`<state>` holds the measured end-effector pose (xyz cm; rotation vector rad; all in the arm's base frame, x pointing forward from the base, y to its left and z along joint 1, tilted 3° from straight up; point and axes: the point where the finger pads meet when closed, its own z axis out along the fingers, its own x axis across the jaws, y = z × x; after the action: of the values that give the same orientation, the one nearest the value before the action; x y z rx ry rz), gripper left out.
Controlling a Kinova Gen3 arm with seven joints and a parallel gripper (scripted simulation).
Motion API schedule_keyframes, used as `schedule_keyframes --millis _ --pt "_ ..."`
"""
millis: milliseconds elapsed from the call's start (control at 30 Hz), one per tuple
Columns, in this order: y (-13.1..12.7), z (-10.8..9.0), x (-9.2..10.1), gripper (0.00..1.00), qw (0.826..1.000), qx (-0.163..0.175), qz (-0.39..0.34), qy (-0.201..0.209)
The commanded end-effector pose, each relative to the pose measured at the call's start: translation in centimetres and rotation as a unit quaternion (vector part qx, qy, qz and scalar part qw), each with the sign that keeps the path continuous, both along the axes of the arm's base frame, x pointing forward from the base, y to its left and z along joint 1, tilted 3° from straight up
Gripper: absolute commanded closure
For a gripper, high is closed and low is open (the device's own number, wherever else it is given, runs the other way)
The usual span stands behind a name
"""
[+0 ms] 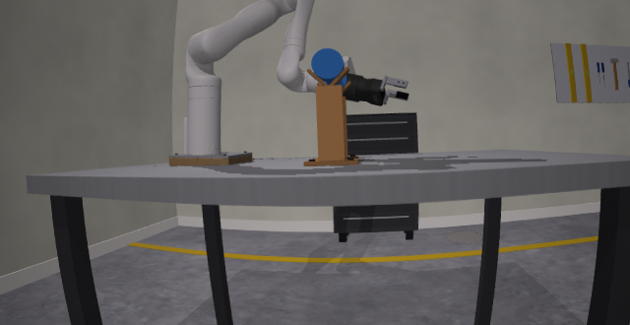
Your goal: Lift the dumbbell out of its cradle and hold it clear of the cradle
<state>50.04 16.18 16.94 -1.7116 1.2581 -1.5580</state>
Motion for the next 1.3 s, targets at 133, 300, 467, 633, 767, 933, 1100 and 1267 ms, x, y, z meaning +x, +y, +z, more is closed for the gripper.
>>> schedule_keyframes --millis 133,300,467,633,767,933,1100,1267 --pt "0.0 0.1 0.0 0.0 1.0 0.0 0.0 -0.001" --pt "0.0 0.1 0.0 0.0 1.0 0.0 0.0 -0.001" --pt "0.0 0.1 0.0 0.0 1.0 0.0 0.0 -0.001" --pt "0.0 0.1 0.0 0.0 1.0 0.0 0.0 -0.001" --pt "-0.2 0.2 0.1 0.0 1.0 0.0 -0.003 -0.002" --pt "-1.0 0.9 0.3 0.0 1.0 0.0 -0.016 -0.008" --pt "-1.8 1.5 0.5 0.0 0.999 -0.001 -0.03 -0.013" --pt "-4.0 3.1 0.9 0.0 0.997 -0.001 -0.066 -0.026"
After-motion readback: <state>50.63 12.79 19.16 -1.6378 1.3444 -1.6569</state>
